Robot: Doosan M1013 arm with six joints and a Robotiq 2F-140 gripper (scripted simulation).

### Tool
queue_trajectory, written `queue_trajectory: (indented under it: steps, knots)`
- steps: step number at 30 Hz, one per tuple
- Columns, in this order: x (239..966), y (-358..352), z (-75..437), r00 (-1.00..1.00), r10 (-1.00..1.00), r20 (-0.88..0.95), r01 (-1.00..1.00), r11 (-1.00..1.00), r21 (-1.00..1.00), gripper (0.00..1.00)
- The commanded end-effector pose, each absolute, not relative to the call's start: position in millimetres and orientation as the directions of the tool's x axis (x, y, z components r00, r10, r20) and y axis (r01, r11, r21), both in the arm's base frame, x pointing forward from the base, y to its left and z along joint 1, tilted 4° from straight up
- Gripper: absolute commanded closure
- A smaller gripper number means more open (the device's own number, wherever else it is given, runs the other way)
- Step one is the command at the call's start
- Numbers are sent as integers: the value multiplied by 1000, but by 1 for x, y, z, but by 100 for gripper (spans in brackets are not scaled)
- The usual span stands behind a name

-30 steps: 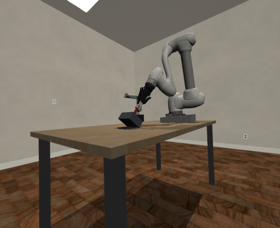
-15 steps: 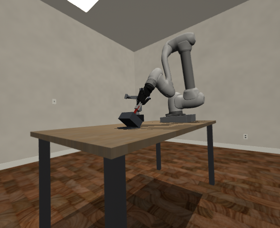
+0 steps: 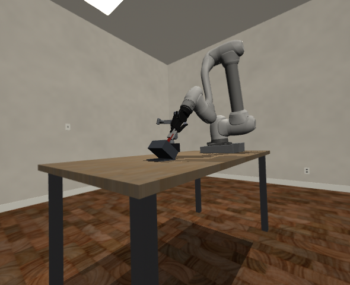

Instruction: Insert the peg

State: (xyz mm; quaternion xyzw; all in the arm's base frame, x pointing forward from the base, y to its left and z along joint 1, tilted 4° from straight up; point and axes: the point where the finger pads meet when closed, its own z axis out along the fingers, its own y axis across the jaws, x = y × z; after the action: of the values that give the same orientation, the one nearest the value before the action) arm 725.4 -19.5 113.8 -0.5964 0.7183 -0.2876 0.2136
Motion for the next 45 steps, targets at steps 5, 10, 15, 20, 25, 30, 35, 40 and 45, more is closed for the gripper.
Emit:
queue_trajectory:
  steps: [5, 10, 15, 20, 25, 30, 35, 40, 45]
  knots:
    - [729, -21, 109, -198, -980, 36, -734, 123, -668, 100]
    - [732, -21, 107, -198, -980, 36, -734, 123, -668, 100]
    - [732, -21, 106, -198, -980, 36, -734, 123, -668, 100]
    - [734, -22, 104, -198, -980, 36, -734, 123, -668, 100]
    - [736, -22, 102, -198, -980, 36, -734, 123, -668, 100]
    - [738, -23, 99, -198, -980, 36, -734, 123, -668, 100]
    - [739, -23, 98, -198, -980, 36, -734, 123, -668, 100]
    - [741, -24, 96, -198, -980, 36, -734, 123, -668, 100]
    - [743, -24, 93, -198, -980, 36, -734, 123, -668, 100]
